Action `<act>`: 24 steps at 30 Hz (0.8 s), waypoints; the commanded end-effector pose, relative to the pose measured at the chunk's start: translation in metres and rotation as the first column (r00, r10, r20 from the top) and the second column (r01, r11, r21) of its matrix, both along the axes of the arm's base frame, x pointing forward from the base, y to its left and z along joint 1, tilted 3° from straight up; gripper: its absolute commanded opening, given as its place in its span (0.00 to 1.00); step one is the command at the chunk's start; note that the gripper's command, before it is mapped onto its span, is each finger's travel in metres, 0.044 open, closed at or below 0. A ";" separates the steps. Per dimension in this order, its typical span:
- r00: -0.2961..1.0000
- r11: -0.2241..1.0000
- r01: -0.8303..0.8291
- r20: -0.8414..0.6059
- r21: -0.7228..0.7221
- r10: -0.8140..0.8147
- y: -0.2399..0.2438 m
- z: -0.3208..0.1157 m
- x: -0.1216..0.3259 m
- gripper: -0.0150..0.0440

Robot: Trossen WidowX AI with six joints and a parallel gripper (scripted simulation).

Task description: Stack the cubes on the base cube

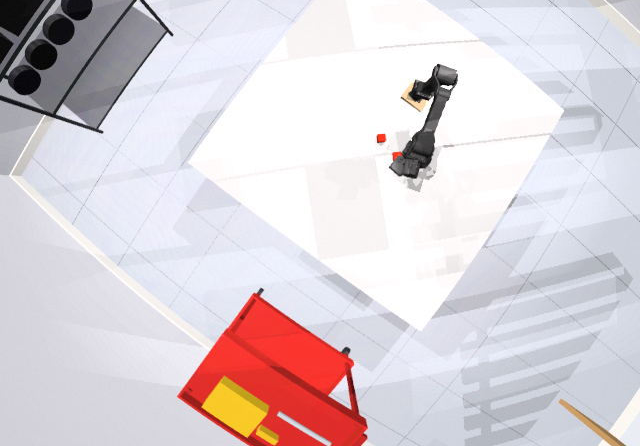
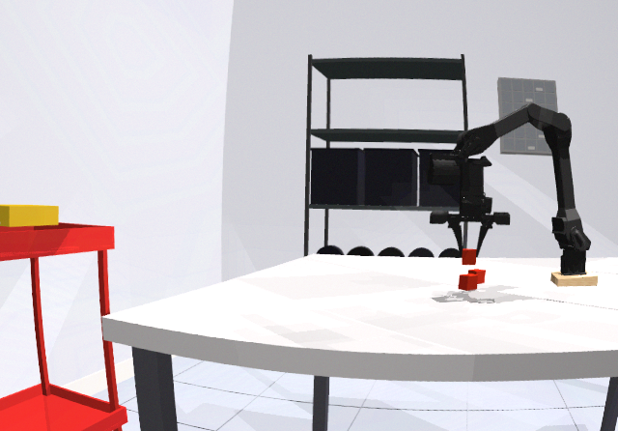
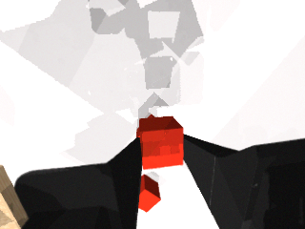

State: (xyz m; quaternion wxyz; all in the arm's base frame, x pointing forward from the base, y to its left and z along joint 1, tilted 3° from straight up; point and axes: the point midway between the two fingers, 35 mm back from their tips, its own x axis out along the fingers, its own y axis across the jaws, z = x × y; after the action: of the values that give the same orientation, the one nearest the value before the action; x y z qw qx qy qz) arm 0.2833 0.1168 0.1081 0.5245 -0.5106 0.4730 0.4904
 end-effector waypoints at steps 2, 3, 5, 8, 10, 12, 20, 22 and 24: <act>1.000 1.000 0.004 0.000 -0.003 -0.004 0.000 -0.010 0.001 0.43; 1.000 1.000 0.005 0.000 -0.003 -0.005 0.000 -0.012 0.001 0.43; 1.000 1.000 0.005 0.000 -0.003 -0.005 0.000 -0.016 0.001 0.43; 1.000 1.000 0.005 0.000 -0.003 -0.005 0.000 -0.022 0.001 0.43; 1.000 1.000 0.006 0.000 -0.003 -0.006 0.000 -0.023 0.001 0.43; 1.000 1.000 0.006 0.000 -0.003 -0.006 0.000 -0.023 0.001 0.43; 1.000 1.000 0.005 0.000 -0.003 -0.005 0.000 -0.024 0.001 0.43; 1.000 1.000 0.005 0.000 -0.003 -0.005 0.000 -0.025 0.001 0.43; 1.000 1.000 0.005 0.000 -0.003 -0.005 0.000 -0.025 0.001 0.43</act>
State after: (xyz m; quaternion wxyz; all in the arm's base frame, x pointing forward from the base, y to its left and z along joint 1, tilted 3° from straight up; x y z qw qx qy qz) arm 0.2843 0.1172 0.0839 0.5239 -0.5097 0.4745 0.4904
